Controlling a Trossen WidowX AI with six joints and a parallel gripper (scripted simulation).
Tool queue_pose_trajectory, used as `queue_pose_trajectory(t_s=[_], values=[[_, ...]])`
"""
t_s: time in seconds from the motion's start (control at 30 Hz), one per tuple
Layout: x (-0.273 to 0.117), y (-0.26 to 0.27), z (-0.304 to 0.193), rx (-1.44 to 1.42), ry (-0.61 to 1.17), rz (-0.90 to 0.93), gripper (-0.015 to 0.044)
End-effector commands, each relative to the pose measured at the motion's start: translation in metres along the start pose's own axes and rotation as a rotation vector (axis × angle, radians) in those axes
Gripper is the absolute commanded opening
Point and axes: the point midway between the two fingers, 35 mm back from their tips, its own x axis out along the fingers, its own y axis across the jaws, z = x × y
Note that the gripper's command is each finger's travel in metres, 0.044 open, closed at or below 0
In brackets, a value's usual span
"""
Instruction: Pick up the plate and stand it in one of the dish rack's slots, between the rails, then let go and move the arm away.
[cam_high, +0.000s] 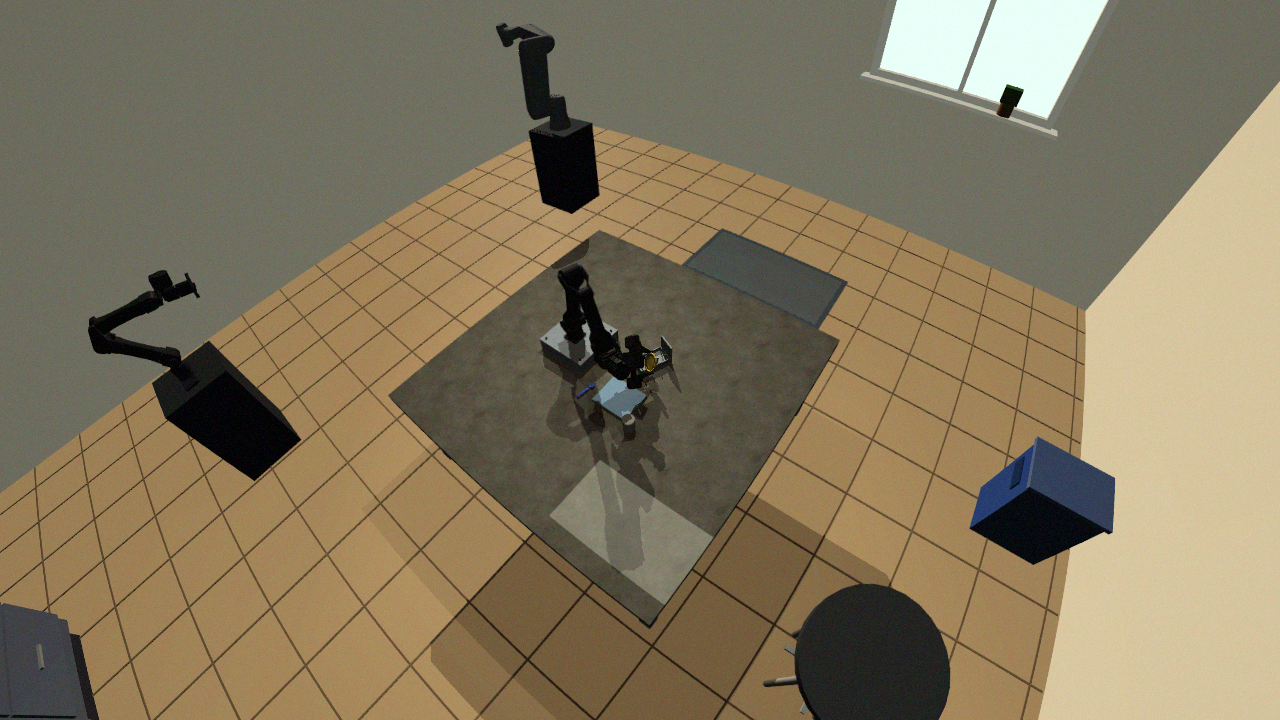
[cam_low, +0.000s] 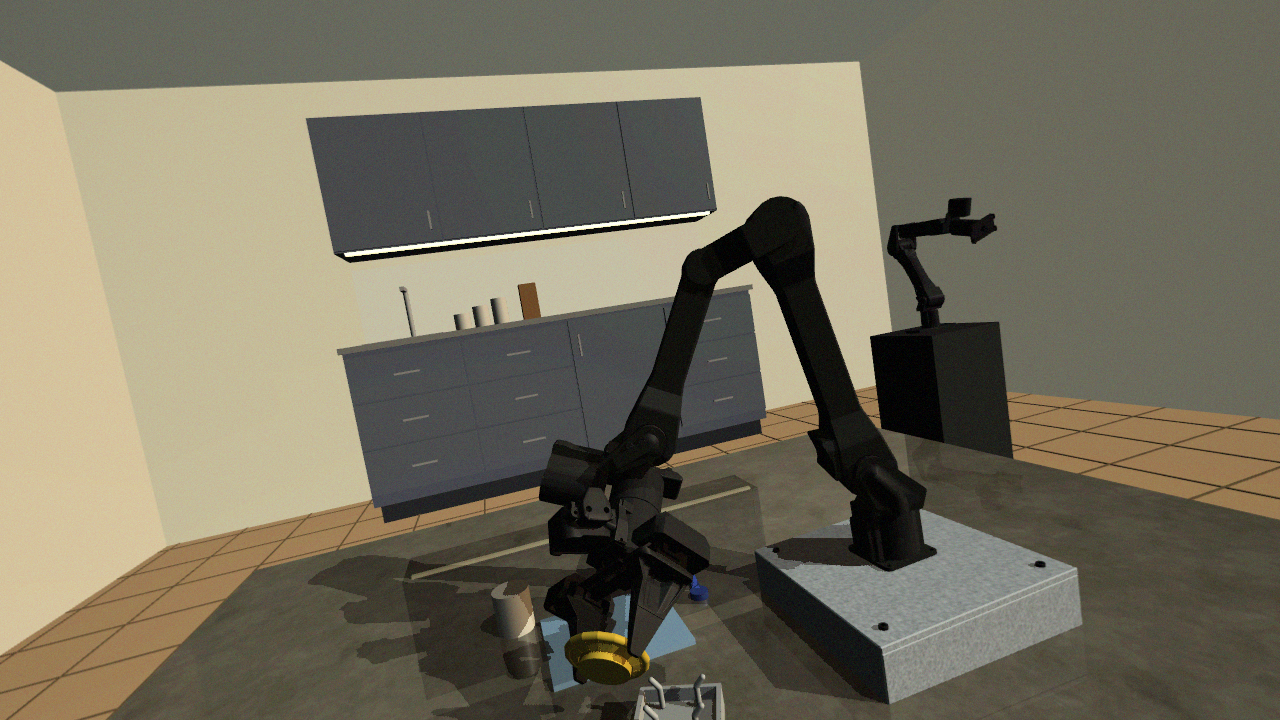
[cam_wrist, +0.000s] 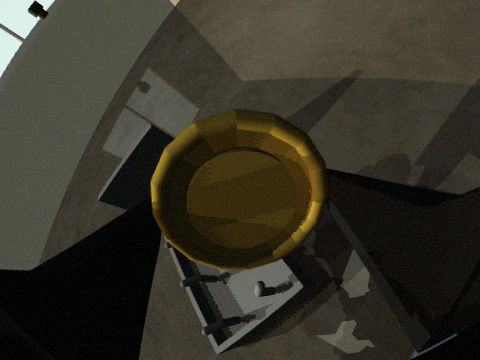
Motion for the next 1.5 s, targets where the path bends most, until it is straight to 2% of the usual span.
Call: queue_pose_trajectory(t_s=[0.0, 0.8, 1.47], values=[[-0.001, 0.004, -0.003, -0.085, -0.066, 0.049, 0.0000], [-0.027, 0.044, -0.028, -0.598, -0.443, 0.233, 0.0000], [-0.024, 0.036, -0.032, -0.573, -0.433, 0.220, 0.0000]])
